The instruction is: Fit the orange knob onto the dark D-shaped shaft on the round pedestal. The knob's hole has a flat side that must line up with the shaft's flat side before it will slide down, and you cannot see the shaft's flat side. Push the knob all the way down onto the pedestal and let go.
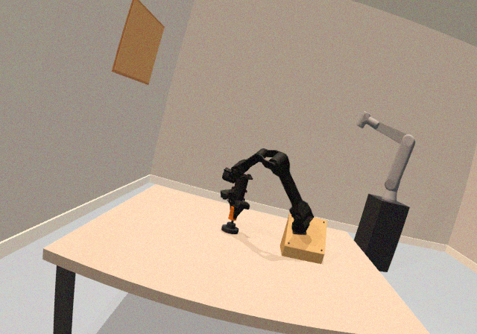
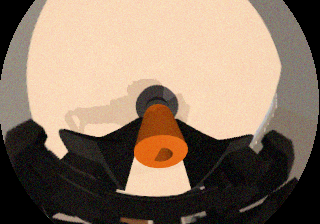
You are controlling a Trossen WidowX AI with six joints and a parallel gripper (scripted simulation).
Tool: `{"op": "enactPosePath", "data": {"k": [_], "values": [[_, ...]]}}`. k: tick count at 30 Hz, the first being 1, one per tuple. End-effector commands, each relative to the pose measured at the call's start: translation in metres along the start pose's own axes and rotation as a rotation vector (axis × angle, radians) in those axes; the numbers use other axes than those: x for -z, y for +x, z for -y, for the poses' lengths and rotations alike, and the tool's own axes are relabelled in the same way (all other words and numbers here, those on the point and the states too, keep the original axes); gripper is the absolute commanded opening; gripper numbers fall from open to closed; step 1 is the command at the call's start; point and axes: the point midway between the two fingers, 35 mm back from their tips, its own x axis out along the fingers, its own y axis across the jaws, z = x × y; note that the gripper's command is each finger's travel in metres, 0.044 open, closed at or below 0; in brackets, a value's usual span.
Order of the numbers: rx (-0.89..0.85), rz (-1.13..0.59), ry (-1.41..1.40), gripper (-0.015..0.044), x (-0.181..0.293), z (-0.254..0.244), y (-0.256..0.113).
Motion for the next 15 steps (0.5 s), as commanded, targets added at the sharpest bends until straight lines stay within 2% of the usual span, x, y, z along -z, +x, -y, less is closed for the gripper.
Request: {"op": "enactPosePath", "data": {"k": [1, 15], "values": [[0.002, -0.001, 0.566, 0.0000, 0.0021, 0.0012, 0.0009], [0.002, -0.001, 0.613, 0.0000, 0.0008, 0.0004, 0.0002]]}}
